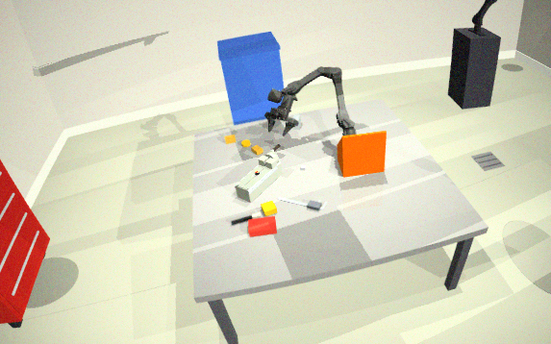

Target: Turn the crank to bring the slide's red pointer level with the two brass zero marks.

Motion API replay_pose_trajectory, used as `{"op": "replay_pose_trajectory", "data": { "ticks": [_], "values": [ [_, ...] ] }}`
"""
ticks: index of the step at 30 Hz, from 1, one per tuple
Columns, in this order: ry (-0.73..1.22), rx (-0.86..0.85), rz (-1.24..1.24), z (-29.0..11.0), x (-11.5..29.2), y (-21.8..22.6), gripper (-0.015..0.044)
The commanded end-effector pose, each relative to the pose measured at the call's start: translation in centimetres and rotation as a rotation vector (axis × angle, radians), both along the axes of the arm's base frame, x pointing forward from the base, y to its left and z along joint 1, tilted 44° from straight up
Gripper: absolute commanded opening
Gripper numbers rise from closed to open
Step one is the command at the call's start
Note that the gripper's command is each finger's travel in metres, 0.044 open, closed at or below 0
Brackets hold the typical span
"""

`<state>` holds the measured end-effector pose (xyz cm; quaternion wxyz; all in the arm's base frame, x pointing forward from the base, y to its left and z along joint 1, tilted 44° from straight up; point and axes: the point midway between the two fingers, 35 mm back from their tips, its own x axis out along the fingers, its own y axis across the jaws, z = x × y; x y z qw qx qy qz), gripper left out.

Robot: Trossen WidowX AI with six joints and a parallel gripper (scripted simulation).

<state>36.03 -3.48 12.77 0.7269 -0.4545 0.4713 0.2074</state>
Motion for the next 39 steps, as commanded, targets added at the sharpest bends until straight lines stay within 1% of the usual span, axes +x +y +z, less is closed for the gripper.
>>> {"op": "replay_pose_trajectory", "data": {
  "ticks": [1, 12, 23, 26, 32, 39],
  "values": [
    [-0.007, -0.011, -0.082, -0.8, 1.2, 1.4, 0.044],
    [-0.137, -0.052, -0.378, -5.8, 4.9, 6.4, 0.044],
    [-0.377, -0.035, -0.607, -10.3, 6.2, 12.5, 0.044],
    [-0.381, -0.034, -0.611, -10.8, 6.2, 12.2, 0.044],
    [-0.383, -0.035, -0.61, -14.0, 6.2, 9.1, 0.044],
    [-0.383, -0.036, -0.61, -14.4, 6.2, 8.7, 0.044]
  ]
}}
